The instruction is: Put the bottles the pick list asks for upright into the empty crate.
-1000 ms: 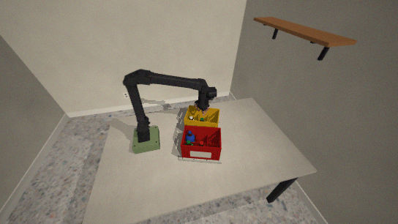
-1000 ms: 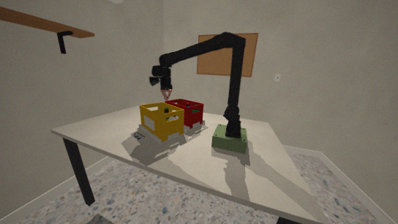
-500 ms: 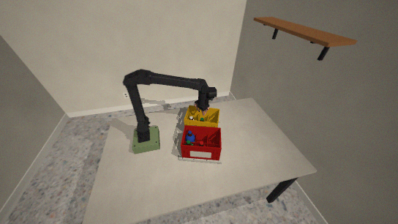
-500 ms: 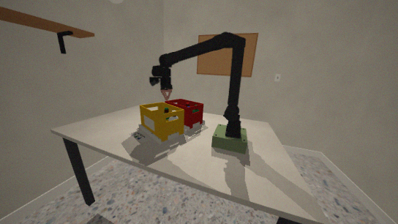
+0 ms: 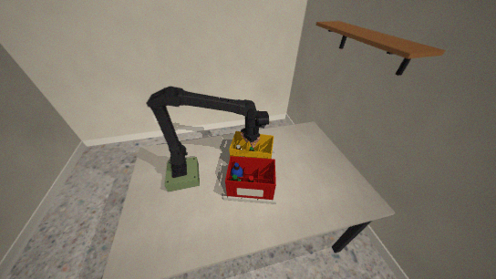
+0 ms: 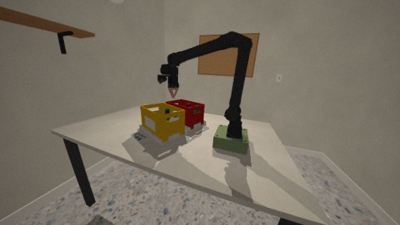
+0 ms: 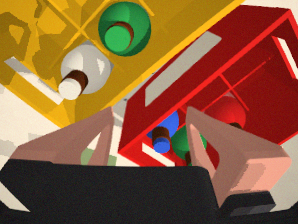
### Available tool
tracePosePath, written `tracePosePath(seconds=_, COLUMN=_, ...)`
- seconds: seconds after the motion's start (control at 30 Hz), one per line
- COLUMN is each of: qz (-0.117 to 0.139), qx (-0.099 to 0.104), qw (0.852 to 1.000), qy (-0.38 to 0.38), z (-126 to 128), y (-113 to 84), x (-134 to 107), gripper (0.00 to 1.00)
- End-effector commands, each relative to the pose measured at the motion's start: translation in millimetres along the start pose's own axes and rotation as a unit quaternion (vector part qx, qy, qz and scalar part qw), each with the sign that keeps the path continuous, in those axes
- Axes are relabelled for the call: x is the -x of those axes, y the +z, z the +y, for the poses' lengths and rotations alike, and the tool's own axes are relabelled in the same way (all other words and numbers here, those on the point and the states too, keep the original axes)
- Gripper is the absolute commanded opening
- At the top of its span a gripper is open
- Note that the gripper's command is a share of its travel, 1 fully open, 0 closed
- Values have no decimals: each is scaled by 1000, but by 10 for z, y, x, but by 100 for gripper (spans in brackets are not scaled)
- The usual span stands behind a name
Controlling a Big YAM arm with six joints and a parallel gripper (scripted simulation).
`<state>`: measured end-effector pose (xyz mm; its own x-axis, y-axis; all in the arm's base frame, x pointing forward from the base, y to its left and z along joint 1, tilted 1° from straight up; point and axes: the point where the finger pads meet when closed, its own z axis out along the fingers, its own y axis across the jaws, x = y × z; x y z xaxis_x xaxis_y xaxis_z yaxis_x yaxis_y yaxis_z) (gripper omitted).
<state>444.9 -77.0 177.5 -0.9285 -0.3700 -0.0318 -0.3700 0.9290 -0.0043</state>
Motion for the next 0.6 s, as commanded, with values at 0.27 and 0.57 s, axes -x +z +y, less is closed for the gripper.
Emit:
tracePosePath(seconds=0.27, qz=-5, qx=-4, qw=1000, qy=-14, z=-248, y=-17, x=-492, gripper=61)
tracePosePath(seconds=0.57, qz=-2, qx=-3, qw=1000, qy=-14, z=-406, y=-16, x=-809, gripper=61)
